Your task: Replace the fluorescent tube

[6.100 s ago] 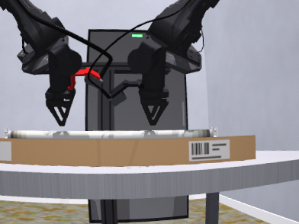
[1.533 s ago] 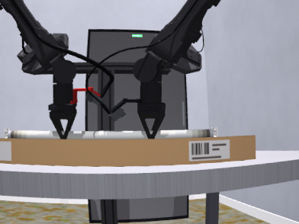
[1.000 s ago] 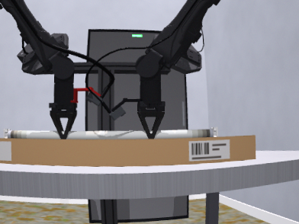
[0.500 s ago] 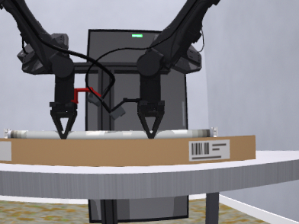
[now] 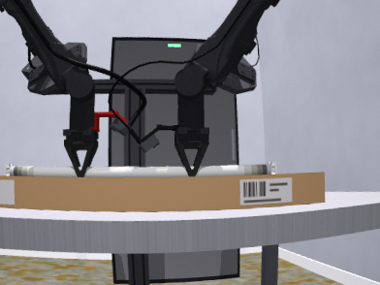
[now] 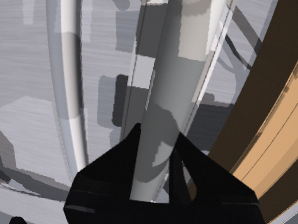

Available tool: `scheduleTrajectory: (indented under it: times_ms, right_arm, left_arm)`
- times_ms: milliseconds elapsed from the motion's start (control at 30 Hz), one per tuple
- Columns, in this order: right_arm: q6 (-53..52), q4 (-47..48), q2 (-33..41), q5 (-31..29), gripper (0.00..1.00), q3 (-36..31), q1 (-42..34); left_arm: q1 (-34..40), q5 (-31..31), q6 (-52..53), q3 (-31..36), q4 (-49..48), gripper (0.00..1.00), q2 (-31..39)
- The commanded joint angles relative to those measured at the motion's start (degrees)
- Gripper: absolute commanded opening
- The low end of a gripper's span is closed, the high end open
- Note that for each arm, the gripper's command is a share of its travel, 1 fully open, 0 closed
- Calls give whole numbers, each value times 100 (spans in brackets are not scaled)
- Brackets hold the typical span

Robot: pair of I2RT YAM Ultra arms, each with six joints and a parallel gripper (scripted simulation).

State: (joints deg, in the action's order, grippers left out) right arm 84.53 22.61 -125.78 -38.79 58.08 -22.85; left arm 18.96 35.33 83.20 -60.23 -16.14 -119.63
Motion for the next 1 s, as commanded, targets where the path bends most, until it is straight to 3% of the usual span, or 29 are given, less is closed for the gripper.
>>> scheduleTrajectory:
  times_ms: [0,733,967]
  right_arm:
    - [0,-228,-30,-177,11,-246,-231]
    - [143,52,-83,-200,11,-281,-242]
    - [364,872,-167,-207,11,-483,-249]
  left_arm:
    - [222,271,105,235,258,11,200]
    - [242,342,164,256,49,11,83]
    - [260,368,368,486,-767,11,-38]
